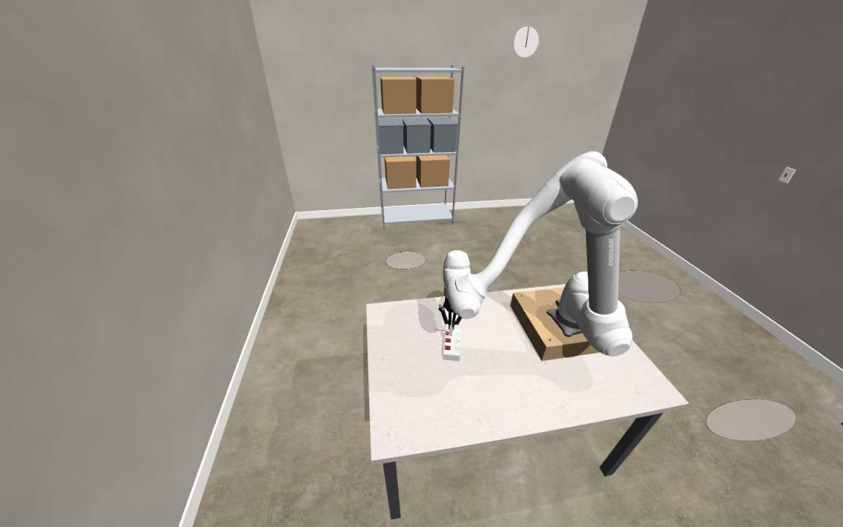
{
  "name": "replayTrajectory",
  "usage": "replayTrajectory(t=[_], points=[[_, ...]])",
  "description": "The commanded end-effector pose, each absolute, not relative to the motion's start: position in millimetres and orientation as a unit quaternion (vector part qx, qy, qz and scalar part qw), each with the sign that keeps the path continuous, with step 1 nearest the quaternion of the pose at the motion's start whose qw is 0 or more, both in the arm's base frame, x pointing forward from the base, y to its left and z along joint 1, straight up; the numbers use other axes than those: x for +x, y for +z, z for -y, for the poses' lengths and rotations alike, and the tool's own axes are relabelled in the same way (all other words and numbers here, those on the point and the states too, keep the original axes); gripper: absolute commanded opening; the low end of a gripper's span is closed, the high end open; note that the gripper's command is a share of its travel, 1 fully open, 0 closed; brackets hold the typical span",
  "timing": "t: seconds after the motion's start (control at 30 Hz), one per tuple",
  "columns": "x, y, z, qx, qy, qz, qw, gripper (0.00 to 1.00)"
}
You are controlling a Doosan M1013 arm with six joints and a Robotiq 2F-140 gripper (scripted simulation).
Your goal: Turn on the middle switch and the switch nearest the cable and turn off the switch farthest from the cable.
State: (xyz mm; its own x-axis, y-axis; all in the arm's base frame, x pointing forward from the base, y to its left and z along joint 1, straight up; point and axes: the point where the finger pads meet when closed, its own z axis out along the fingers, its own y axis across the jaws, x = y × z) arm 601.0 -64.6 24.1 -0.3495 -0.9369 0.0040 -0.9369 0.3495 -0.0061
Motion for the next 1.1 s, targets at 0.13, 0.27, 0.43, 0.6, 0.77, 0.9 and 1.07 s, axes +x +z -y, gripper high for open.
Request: replayTrajectory(t=[0.13, 0.27, 0.43, 0.6, 0.77, 0.9, 1.07], points=[[601.5, 15.1, 64.7, -0.57, -0.004, -0.821, 0.0, 0.0], [601.8, 9.7, 64.8, -0.57, -0.004, -0.821, 0.0, 0.0], [602.0, 5.7, 64.8, -0.57, -0.004, -0.821, 0.0, 0.0], [602.3, -0.2, 64.9, -0.57, -0.004, -0.821, 0.0, 0.0], [602.5, -4.8, 65.0, -0.57, -0.004, -0.821, 0.0, 0.0], [602.6, -7.2, 65.0, -0.57, -0.004, -0.821, 0.0, 0.0], [602.7, -8.4, 65.0, -0.57, -0.004, -0.821, 0.0, 0.0]])
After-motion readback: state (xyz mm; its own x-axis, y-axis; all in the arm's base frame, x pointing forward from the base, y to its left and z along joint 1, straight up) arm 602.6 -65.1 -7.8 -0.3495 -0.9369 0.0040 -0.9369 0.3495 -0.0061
